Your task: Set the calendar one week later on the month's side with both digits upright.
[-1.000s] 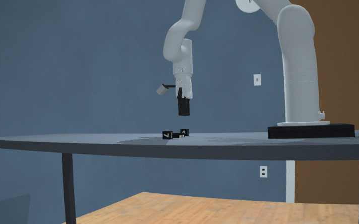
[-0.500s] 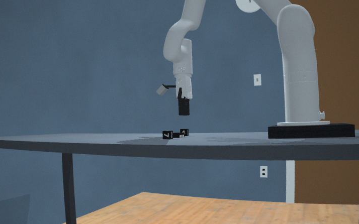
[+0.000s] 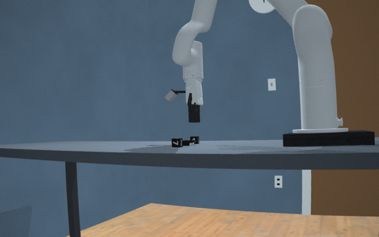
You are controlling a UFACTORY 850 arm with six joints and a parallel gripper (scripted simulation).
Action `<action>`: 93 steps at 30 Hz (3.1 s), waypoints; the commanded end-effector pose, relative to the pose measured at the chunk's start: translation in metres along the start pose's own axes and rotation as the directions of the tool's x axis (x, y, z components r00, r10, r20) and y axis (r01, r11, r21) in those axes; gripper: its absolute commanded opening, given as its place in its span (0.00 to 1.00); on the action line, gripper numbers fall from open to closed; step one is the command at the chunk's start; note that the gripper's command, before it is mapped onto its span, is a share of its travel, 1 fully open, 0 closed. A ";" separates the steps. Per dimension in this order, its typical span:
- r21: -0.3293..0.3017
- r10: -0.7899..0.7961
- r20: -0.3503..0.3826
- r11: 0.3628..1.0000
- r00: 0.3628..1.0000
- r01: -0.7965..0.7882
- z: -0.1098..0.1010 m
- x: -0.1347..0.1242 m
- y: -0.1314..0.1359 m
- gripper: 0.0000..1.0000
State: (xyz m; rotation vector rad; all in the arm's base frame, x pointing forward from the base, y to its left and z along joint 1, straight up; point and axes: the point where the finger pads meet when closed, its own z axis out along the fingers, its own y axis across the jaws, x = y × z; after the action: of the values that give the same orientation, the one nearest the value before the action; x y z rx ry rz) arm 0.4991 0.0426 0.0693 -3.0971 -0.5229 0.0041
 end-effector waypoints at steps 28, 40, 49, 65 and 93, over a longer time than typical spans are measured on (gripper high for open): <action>0.000 0.000 -0.002 1.000 1.000 0.000 0.036 0.001 0.000 0.47; 0.000 0.000 -0.002 1.000 1.000 0.000 0.047 0.001 0.001 0.47; 0.000 0.000 -0.002 1.000 1.000 0.000 0.050 0.002 0.001 0.47; 0.000 0.000 -0.002 1.000 1.000 0.000 0.051 0.002 0.001 0.47; 0.000 0.000 -0.002 1.000 1.000 0.000 0.051 0.002 0.001 0.47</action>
State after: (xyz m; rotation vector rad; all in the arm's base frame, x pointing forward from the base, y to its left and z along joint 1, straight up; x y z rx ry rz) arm 0.4997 0.0424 0.0180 -3.0968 -0.5230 0.0039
